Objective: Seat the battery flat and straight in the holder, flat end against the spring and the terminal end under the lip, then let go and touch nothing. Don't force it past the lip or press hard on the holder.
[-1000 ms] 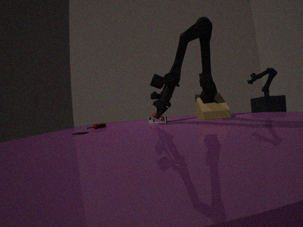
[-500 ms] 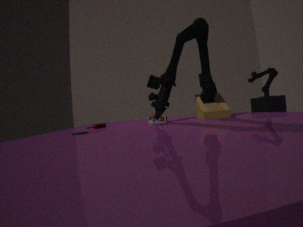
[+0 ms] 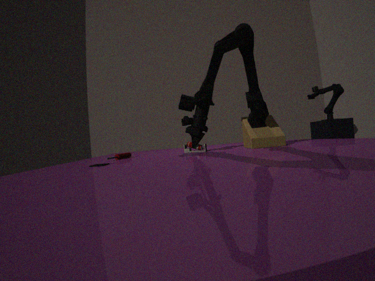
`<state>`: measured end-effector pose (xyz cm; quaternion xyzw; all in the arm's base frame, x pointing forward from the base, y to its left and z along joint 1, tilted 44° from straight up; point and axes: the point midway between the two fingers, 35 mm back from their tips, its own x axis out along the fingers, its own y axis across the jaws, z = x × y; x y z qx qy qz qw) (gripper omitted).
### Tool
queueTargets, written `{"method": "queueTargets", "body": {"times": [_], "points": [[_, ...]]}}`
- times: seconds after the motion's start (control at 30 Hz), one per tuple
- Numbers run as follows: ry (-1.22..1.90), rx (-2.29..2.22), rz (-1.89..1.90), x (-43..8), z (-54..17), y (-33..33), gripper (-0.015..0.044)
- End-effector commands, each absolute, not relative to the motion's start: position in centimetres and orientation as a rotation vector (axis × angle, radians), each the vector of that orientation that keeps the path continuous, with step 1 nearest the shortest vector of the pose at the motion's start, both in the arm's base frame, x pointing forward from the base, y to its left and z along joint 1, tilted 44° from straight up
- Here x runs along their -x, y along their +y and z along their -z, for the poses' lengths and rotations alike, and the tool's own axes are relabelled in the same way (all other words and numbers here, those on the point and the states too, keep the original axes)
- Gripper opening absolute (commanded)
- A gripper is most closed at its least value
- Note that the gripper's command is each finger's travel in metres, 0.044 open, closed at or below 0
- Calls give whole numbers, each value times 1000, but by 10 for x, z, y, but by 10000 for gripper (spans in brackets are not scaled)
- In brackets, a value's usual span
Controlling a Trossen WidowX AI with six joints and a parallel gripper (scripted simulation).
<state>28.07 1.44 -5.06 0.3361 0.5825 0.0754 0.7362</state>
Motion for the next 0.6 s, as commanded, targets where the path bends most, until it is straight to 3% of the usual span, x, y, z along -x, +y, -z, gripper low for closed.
{"method": "queueTargets", "body": {"times": [0.0, 0.57], "points": [[1323, -737, -172, -276, 56, 16, 84], [1414, -724, -209, -278, 58, 17, 84]]}}
